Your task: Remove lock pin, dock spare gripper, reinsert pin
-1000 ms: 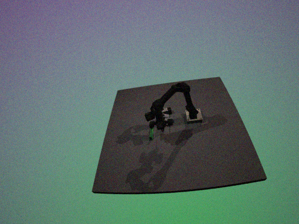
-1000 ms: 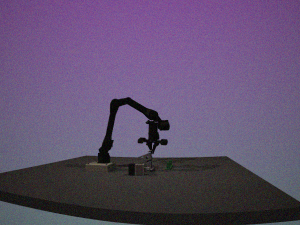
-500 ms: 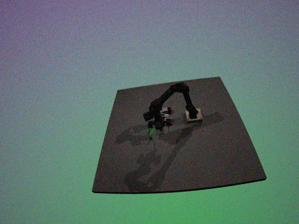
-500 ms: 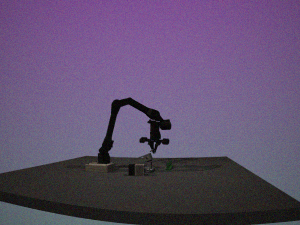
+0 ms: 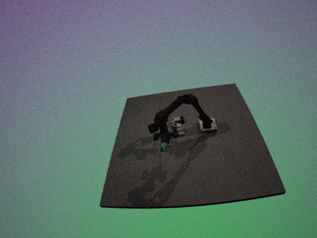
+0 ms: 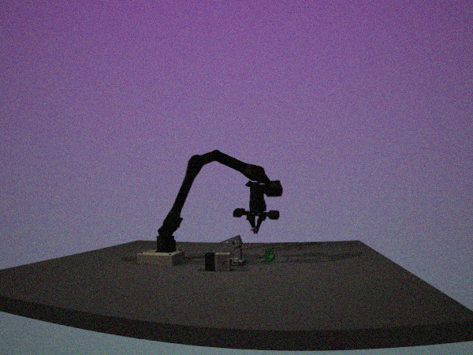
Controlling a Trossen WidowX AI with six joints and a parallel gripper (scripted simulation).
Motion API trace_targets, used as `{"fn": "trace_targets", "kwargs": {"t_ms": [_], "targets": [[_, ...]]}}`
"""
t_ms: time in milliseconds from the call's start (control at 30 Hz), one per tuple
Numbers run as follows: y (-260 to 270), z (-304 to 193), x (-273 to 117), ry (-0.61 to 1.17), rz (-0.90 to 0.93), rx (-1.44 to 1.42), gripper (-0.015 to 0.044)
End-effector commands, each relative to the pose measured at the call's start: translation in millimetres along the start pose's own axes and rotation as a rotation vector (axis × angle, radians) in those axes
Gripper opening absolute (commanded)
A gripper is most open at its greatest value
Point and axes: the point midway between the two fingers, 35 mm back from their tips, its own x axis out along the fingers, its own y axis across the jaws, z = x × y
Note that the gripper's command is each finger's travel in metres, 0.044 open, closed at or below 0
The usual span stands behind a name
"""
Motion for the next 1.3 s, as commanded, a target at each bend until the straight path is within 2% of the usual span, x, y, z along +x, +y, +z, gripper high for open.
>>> {"fn": "trace_targets", "kwargs": {"t_ms": [0, 700, 1267], "targets": [[-10.9, 5.4, 0.5, 0.002, 0.002, 0.002, 0.0000], [-60.0, 30.4, 2.8, -0.001, -0.001, -0.001, 0.0000], [-64.1, 28.0, 22.8, -0.004, -0.009, -0.004, 0.0000]]}}
